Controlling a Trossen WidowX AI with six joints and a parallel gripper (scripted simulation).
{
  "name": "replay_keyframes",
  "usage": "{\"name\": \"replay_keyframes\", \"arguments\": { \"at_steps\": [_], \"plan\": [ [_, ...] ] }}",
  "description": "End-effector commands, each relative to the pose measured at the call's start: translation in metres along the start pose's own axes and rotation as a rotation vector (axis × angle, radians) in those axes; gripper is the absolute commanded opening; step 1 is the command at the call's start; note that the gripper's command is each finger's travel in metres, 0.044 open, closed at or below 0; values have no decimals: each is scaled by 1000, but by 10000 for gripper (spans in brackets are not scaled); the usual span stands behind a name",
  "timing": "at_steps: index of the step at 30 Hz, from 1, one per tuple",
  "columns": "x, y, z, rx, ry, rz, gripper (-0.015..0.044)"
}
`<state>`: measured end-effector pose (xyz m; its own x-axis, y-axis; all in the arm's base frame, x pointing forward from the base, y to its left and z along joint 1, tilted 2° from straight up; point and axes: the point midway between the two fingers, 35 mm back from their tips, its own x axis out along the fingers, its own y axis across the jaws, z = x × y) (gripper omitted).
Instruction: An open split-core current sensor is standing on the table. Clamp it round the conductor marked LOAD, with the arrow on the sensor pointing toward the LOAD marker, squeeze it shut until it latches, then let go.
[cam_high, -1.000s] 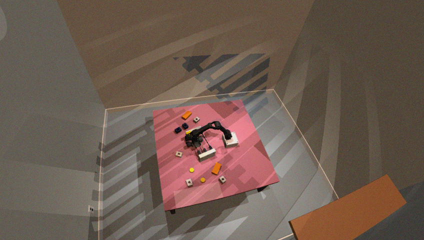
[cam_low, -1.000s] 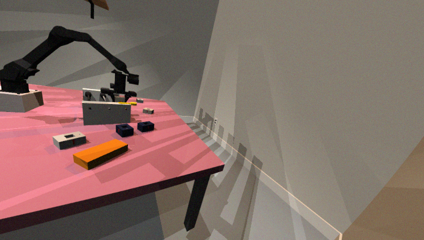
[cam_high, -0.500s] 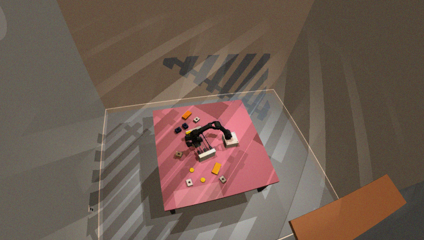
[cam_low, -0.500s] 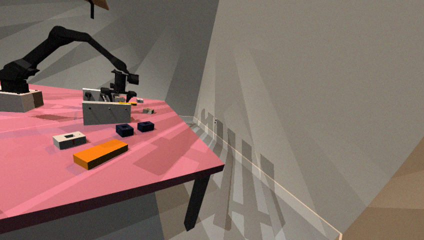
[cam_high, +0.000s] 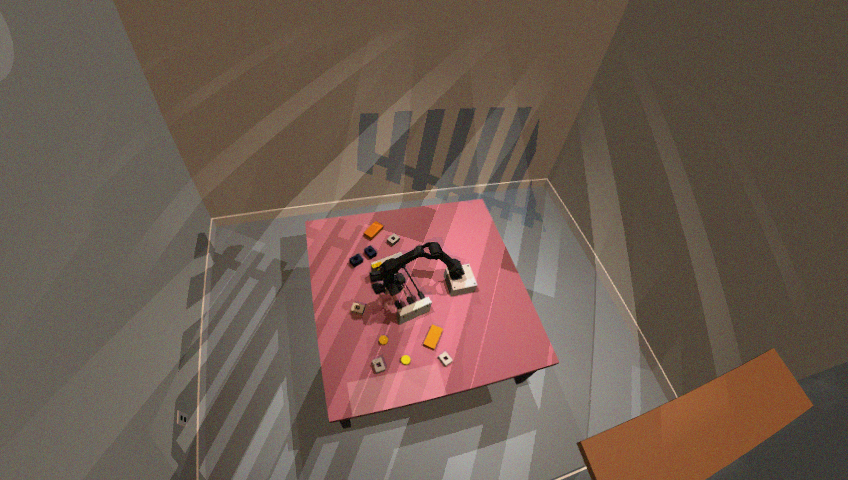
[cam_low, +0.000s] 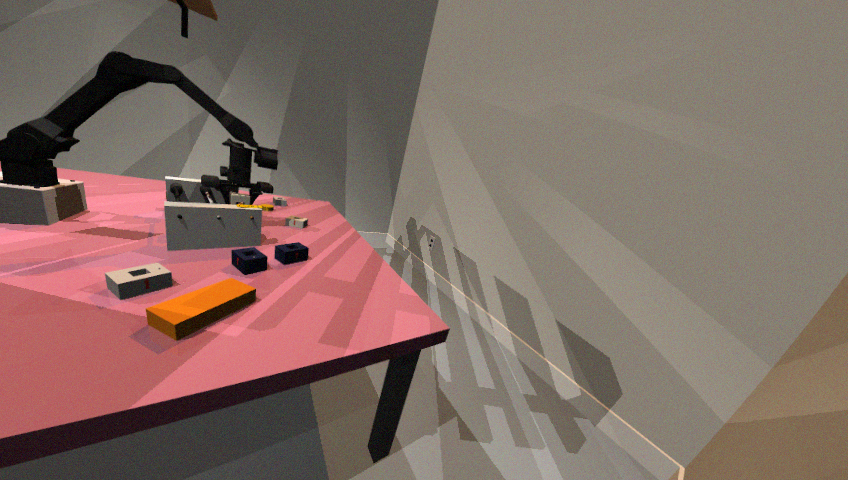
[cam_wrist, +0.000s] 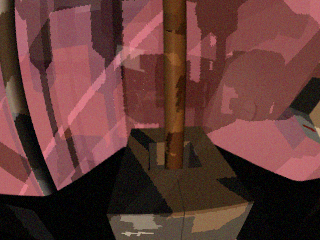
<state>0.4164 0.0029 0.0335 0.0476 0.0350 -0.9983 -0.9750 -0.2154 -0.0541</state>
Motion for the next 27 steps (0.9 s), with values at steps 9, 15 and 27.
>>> {"name": "replay_keyframes", "arguments": {
  "at_steps": [9, 15, 27],
  "plan": [
    [-4, 0, 0, -1, 3, -7, 0],
    [0, 0, 0, 0, 0, 0, 0],
    [0, 0, 0, 0, 0, -1, 0]
  ]
}}
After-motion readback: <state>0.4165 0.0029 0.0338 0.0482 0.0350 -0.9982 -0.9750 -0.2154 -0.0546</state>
